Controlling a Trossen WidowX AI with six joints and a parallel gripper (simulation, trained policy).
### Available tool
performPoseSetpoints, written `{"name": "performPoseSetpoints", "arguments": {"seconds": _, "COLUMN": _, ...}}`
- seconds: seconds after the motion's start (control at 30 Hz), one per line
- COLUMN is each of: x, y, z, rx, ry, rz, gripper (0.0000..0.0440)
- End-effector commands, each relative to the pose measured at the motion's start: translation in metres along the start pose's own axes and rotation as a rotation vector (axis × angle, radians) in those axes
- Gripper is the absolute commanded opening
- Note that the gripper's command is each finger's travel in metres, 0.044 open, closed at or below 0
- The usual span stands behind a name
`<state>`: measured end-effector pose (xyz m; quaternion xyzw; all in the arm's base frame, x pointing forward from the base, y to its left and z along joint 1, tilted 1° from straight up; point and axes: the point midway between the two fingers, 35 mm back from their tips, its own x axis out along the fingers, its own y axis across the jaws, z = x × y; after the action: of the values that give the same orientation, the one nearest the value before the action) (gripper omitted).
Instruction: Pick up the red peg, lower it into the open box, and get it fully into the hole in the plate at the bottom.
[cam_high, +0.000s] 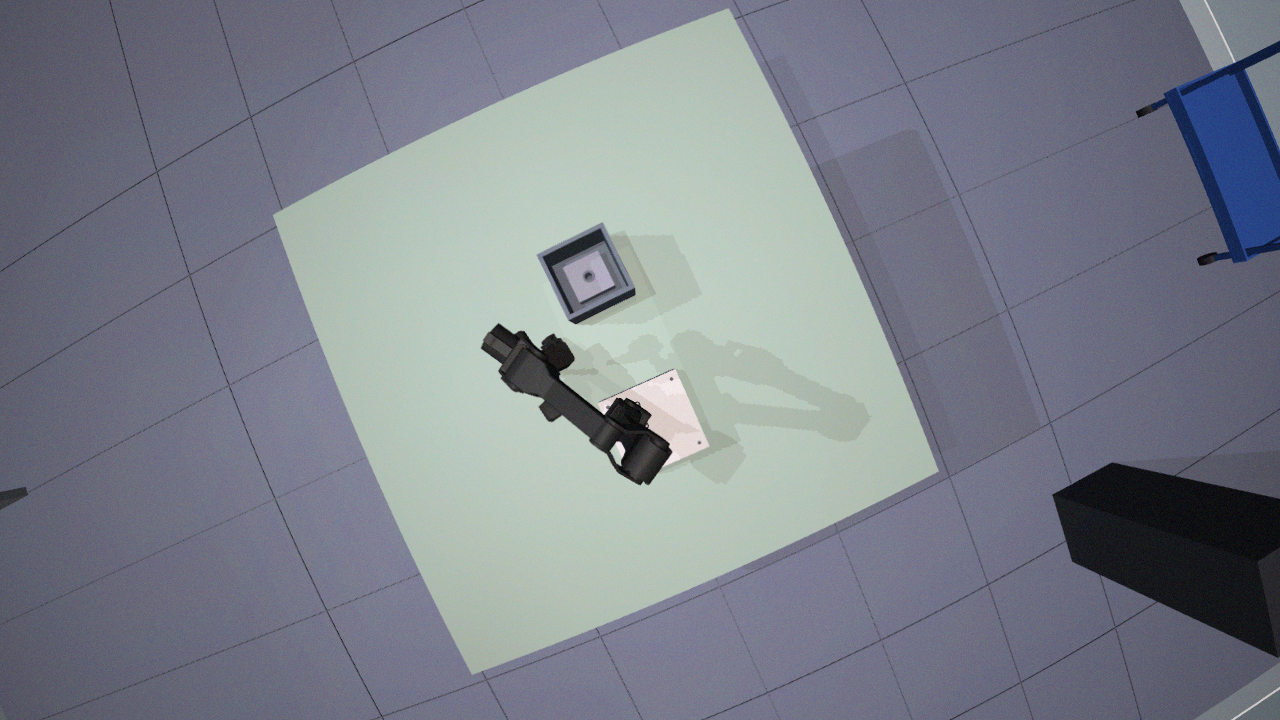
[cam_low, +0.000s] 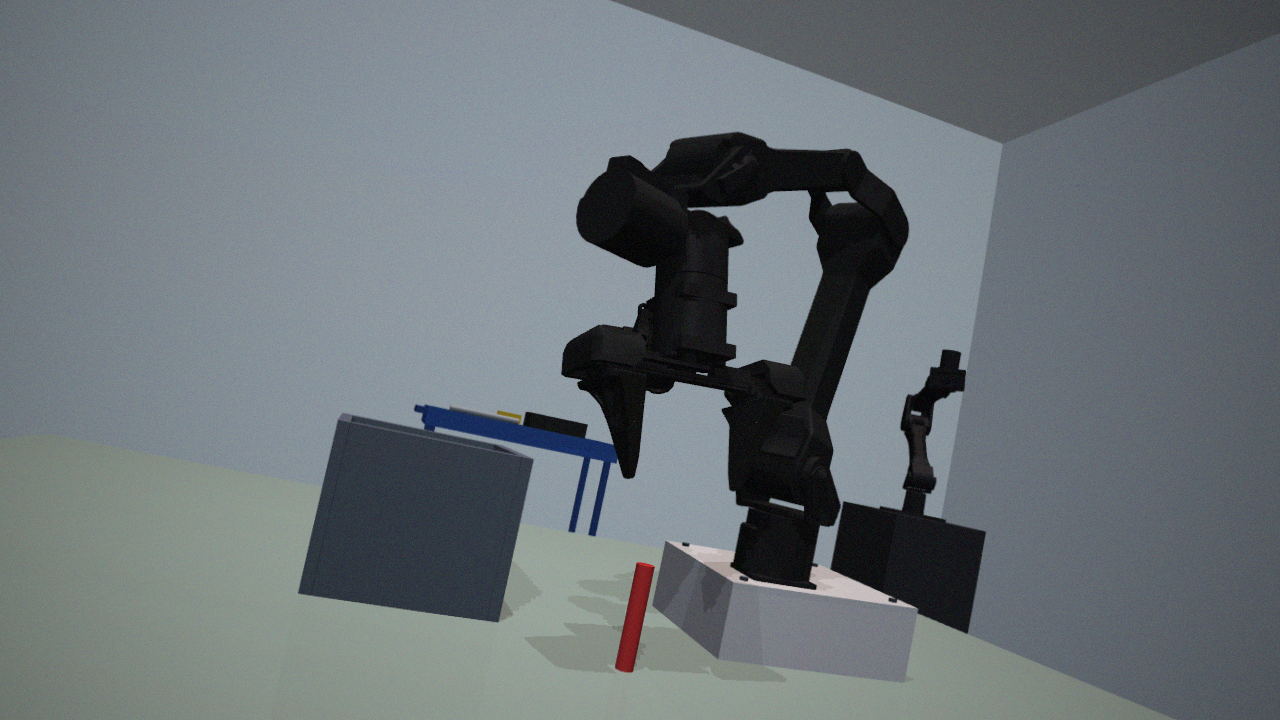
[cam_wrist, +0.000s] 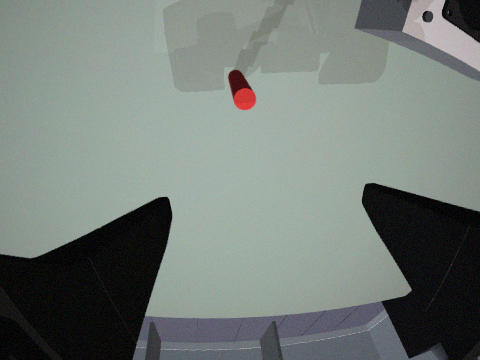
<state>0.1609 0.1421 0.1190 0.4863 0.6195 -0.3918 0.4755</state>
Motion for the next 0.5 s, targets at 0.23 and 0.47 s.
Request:
{"name": "performPoseSetpoints", "arguments": {"seconds": 0.23, "x": 0.035, "y": -0.009, "z": 0.018, "rx": -0.012, "ry": -0.112, "rz": -0.094, "gripper": 0.044}}
{"name": "performPoseSetpoints", "arguments": {"seconds": 0.47, "x": 0.058, "y": -0.009, "z": 0.03, "rx": -0.014, "ry": -0.162, "rz": -0.105, "gripper": 0.0438}}
